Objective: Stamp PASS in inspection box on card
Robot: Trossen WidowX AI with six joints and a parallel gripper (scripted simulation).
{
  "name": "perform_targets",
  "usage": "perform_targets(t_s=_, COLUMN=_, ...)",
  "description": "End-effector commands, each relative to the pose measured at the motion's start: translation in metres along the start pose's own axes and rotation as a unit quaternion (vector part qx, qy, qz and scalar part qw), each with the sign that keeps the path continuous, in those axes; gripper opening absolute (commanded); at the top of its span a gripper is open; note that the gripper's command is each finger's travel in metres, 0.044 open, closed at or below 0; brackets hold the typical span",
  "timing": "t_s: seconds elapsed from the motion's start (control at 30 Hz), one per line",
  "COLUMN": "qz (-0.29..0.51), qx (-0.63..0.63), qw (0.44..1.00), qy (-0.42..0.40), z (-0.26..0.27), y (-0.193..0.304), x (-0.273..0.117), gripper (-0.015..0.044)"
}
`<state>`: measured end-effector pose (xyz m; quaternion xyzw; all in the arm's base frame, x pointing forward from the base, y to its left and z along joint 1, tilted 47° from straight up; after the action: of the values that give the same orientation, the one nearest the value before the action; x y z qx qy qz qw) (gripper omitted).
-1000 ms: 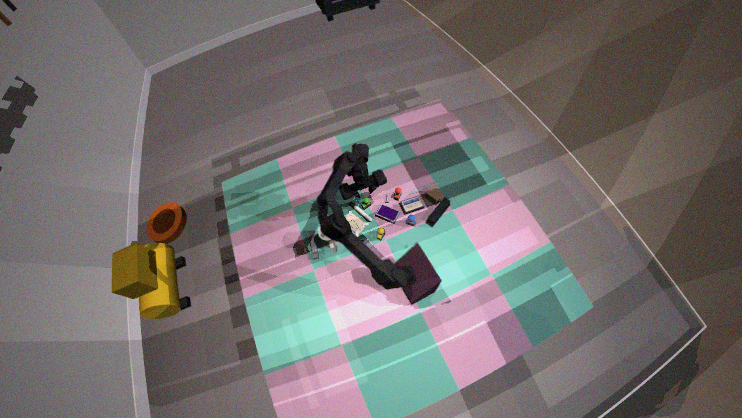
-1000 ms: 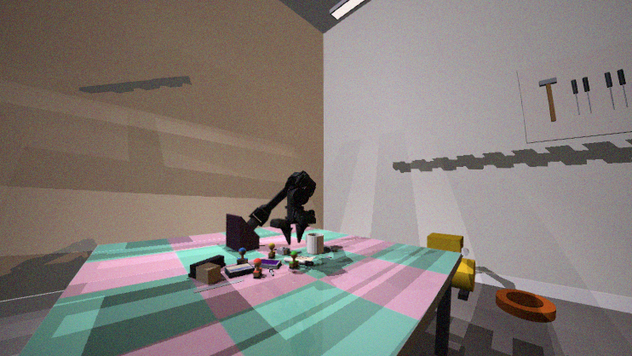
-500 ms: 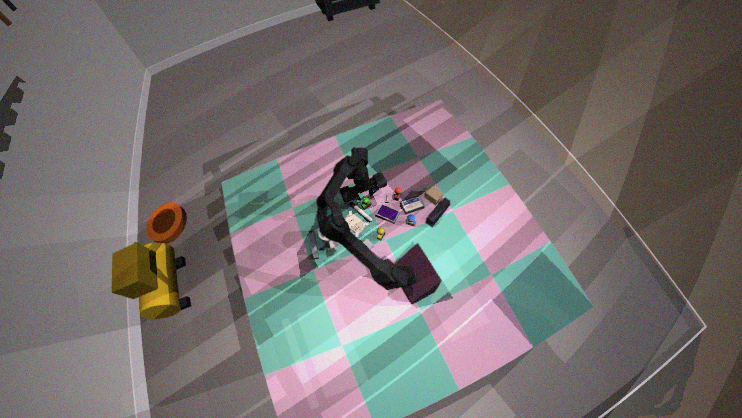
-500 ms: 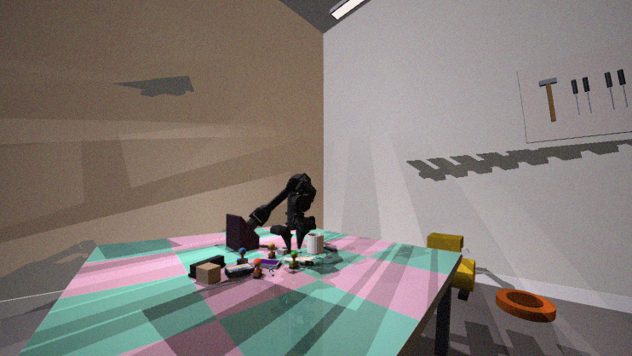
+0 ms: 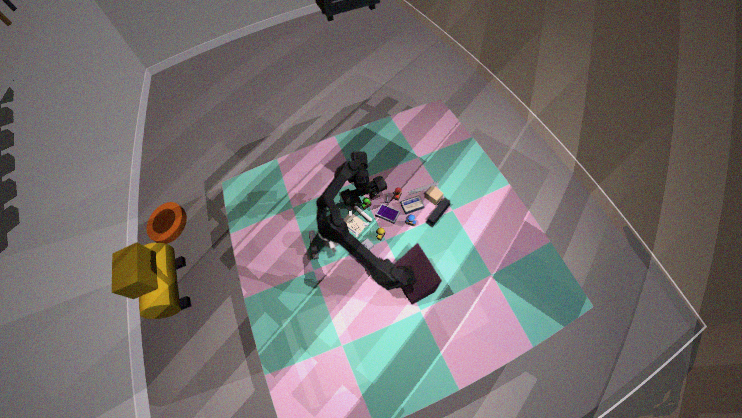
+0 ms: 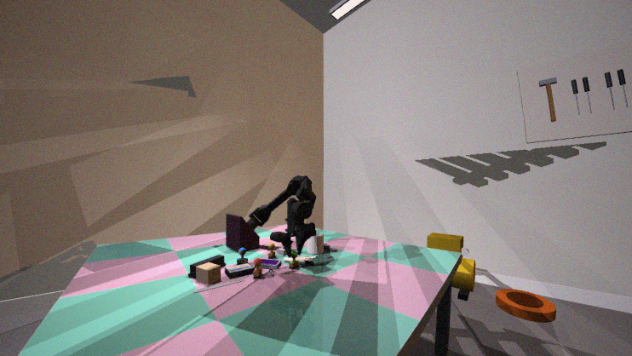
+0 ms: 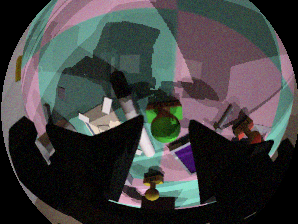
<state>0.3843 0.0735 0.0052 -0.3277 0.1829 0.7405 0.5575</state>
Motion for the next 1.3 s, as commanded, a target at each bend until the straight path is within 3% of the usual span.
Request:
perform_targets(t_s=0.0, qz=0.001, qx=0.003, qw=1.000, qy=-0.003, z=0.001, y=0.001, x=0.008, gripper=0.0214)
perform_targets(t_s=0.53, qz=0.001, qx=0.003, qw=1.000, qy=-0.004, z=0.001, y=0.003, x=0.026, gripper=0.0214)
perform_targets(t_s=1.2, qz=-0.001, qx=0.000, qw=1.000, qy=-0.003, z=0.001, y=0.002, x=0.023, gripper=0.0081)
perform_targets(t_s=1.27, qz=-0.001, qx=0.000, qw=1.000, qy=-0.003, z=0.001, y=0.002, x=0.023, gripper=0.0029)
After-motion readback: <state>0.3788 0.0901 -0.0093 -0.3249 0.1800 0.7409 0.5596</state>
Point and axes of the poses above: the point midway between the two fingers, 35 mm back from their tips, its own x axis out along the fingers, its own z axis across the jaws, y = z × x, the point moved 3 cm from there along -x, back along the fingers, and after that the axes turned 9 degrees about -x, right-handed, at the moved point
